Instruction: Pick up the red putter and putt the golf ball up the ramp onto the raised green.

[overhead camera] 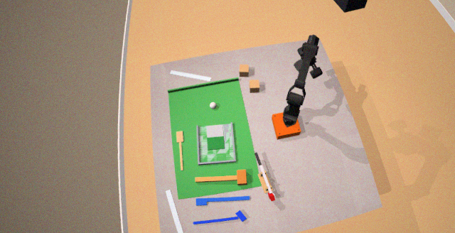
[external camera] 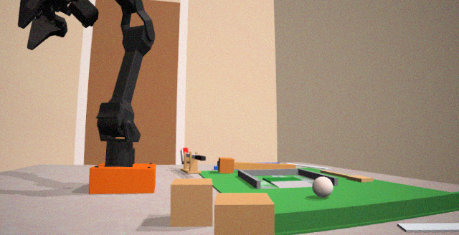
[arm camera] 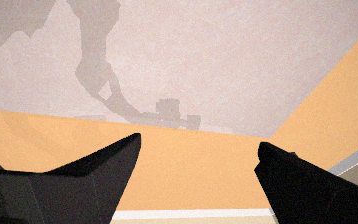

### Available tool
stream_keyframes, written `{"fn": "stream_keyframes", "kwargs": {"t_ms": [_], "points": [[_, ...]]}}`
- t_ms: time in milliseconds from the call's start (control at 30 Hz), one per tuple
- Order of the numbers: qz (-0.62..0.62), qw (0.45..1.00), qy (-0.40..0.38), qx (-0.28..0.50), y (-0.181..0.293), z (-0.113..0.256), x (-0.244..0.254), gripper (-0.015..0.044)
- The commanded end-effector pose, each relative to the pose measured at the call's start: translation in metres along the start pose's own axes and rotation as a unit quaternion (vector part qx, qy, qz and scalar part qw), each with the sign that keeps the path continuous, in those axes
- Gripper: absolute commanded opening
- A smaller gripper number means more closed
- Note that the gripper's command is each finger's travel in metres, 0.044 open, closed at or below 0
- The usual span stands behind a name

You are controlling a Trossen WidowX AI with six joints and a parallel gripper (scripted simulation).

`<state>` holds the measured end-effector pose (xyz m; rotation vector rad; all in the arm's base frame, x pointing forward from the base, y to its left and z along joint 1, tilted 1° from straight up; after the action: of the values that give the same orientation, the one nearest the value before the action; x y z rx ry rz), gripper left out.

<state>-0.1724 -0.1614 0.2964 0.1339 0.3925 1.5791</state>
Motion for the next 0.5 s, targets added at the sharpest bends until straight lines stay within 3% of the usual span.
{"fn": "stream_keyframes", "kwargs": {"t_ms": [0, 200, 467], "points": [[0.002, 1.000, 0.002, -0.001, -0.001, 0.000, -0.002, 0.0426], [0.073, 0.995, 0.063, -0.039, -0.051, -0.004, -0.055, 0.0440], [0.176, 0.971, 0.114, -0.116, -0.152, -0.002, -0.103, 0.0440]]}}
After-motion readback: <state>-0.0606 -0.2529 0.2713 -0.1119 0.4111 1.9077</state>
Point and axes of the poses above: the point midway between the two fingers, 35 mm back from their tips, its own z axis back along the fingers, its own x axis across the jaws, y = z × x, the point moved 2 cm from there along z, back along the fingers, and after that the axes turned 1 degree about z, right-handed, at the moved point
